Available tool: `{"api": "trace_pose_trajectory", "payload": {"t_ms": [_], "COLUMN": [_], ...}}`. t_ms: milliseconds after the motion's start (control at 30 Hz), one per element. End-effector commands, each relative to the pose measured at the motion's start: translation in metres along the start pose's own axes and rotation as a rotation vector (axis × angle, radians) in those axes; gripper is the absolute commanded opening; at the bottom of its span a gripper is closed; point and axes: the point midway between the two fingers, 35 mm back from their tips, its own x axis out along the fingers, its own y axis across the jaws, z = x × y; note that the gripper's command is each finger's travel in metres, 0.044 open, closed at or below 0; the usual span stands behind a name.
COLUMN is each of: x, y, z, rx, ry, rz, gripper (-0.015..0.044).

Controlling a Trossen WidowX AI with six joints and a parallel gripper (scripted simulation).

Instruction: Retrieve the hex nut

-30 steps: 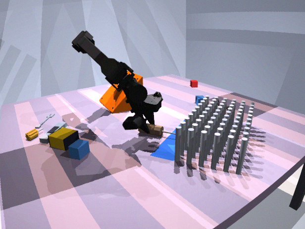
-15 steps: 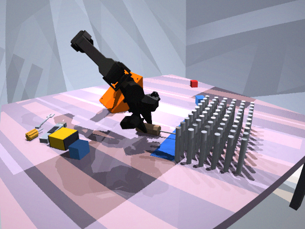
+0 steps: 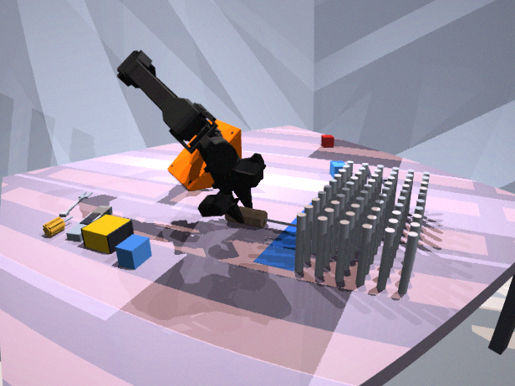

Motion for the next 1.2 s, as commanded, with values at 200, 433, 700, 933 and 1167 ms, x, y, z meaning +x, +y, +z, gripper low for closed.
{"api": "trace_pose_trajectory", "payload": {"t_ms": [200, 433, 700, 933, 1167], "x": [-0.003, -0.005, -0.006, -0.008, -0.009], "y": [-0.001, -0.001, -0.001, -0.001, -0.001], "z": [-0.009, -0.014, -0.019, -0.024, -0.029], "rx": [0.000, 0.000, 0.000, 0.000, 0.000], "ry": [0.000, 0.000, 0.001, 0.002, 0.002], "rz": [-0.002, -0.002, -0.002, -0.002, -0.002], "gripper": [0.0000, 0.0000, 0.0000, 0.0000, 0.0000]}}
